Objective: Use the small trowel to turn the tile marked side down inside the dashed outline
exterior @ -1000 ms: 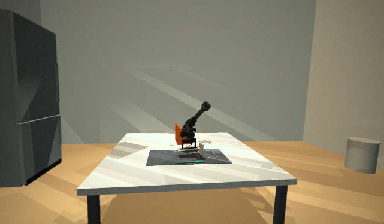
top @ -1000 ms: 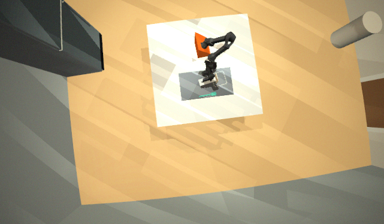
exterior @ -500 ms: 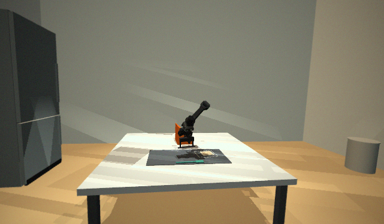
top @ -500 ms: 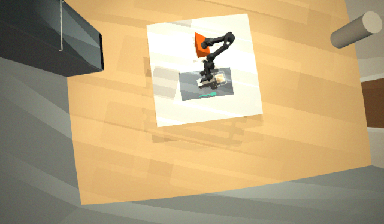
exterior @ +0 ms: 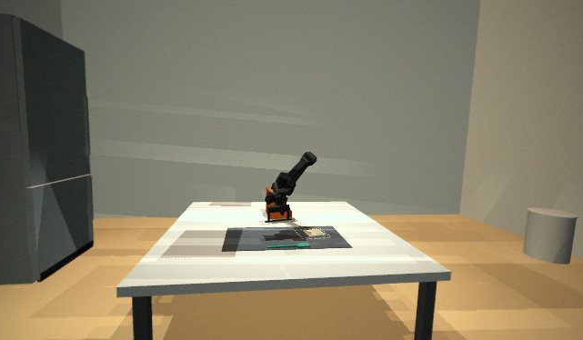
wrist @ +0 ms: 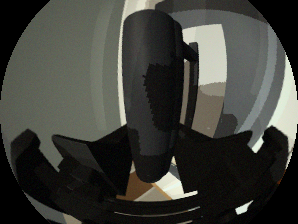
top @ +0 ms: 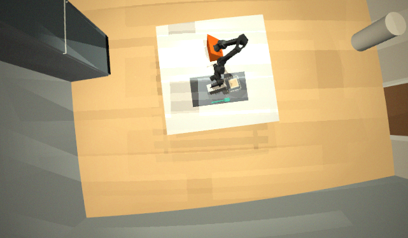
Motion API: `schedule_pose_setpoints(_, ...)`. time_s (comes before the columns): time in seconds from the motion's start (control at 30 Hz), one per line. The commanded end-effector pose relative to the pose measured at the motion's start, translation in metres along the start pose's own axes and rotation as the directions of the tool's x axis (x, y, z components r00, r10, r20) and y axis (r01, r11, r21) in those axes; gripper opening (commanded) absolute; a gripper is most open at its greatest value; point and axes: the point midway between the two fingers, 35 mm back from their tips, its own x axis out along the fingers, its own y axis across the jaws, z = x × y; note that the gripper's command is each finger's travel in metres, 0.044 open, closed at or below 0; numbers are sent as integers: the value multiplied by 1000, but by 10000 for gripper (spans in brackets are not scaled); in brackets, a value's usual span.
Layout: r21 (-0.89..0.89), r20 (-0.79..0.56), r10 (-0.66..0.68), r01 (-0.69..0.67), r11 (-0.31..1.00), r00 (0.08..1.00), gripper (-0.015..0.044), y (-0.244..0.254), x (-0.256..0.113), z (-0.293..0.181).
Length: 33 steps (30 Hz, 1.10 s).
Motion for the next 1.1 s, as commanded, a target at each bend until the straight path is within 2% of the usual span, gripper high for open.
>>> schedule_pose_setpoints(0.0, -12, 2, 11, -11, 1000, 1000, 0, 5, -2, 2)
schedule_pose_setpoints(1.07, -1, 0, 1, -1, 1000, 1000, 0, 1, 0, 0)
